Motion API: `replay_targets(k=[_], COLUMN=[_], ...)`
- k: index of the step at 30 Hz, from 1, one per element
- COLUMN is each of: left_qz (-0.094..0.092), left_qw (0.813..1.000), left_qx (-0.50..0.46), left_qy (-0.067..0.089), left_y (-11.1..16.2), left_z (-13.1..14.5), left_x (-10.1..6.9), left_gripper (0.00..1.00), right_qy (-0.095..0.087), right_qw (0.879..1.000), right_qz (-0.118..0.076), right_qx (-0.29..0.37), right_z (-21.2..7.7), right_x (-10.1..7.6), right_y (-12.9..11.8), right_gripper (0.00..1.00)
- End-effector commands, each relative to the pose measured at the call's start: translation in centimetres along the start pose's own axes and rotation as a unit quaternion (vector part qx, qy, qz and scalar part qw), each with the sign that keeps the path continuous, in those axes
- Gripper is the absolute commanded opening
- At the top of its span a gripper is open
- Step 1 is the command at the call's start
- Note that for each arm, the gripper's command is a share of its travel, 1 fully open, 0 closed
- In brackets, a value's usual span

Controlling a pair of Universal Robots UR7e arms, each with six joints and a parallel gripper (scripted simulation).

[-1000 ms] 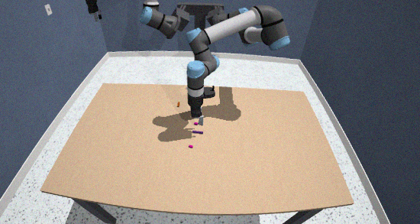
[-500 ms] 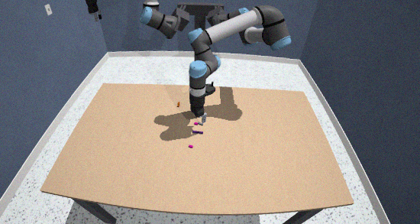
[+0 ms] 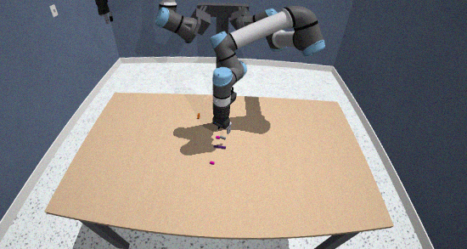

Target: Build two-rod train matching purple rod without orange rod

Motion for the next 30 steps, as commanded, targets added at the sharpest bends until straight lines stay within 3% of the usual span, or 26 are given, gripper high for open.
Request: replay_targets(k=[1, 8, 14, 23, 25, 30], left_qz=[0.005, 0.005, 0.005, 0.004, 0.004, 0.004], left_qw=[0.996, 0.987, 0.965, 0.92, 0.92, 0.881], left_qx=[-0.084, -0.159, -0.263, -0.392, -0.392, -0.473], left_qy=[-0.002, -0.002, -0.003, -0.003, -0.003, -0.004], left_y=[0.3, 0.6, 1.0, 1.3, 1.3, 1.5], left_z=[-0.3, -0.5, -0.9, -1.2, -1.2, -1.4], left_x=[0.0, 0.2, 0.3, 0.6, 0.6, 0.7], left_gripper=[1.0, 1.0, 1.0, 1.0, 1.0, 1.0], right_qy=[0.0, 0.0, 0.0, 0.0, 0.0, 0.0], right_qw=[1.0, 1.0, 1.0, 1.0, 1.0, 1.0], right_qz=[-0.001, -0.001, -0.001, -0.001, -0.001, -0.001], right_qx=[0.0, 0.0, 0.0, 0.0, 0.0, 0.0], right_z=[0.0, 0.0, 0.0, 0.0, 0.0, 0.0], right_x=[0.0, 0.0, 0.0, 0.0, 0.0, 0.0], right_y=[0.0, 0.0, 0.0, 0.0, 0.0, 0.0], right_gripper=[1.0, 1.0, 1.0, 1.0, 1.0, 1.0])
Point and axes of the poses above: on each arm, the point where the finger pads meet when closed, its own x axis out along the fingers, its own z axis across the jaws, y = z × x, the point moved 3 cm from there along -x, back along the fingers, and after that the axes turned 1 degree about -x, right-handed, at the moved point
